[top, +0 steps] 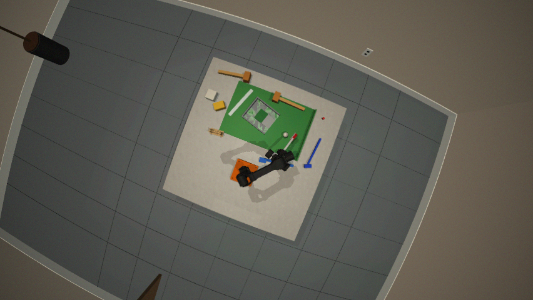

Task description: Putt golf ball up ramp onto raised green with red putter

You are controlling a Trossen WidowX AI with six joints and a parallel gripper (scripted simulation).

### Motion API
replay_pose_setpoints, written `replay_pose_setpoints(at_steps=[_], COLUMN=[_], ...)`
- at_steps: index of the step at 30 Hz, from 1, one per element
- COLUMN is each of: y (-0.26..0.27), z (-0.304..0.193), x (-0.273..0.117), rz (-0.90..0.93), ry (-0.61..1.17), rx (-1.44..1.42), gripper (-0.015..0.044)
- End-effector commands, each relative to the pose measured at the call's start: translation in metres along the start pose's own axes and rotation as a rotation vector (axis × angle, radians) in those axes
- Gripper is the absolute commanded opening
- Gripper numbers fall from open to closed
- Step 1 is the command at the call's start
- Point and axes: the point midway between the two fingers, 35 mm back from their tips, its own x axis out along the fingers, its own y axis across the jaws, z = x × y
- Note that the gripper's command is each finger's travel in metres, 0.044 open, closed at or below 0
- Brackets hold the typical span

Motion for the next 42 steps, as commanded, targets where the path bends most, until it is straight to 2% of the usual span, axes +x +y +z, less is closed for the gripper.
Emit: replay_pose_setpoints(at_steps=[1,12,34,42], y=[-0.001,-0.001,0.000,-0.001], z=[0.001,0.001,0.001,0.001], x=[0.002,0.037,0.067,0.065], rz=[-0.002,-0.002,-0.002,-0.003], ry=[-0.005,-0.005,-0.005,-0.004], rx=[0.008,0.008,0.008,0.011], gripper=[0.0000,0.0000,0.0000,0.0000])
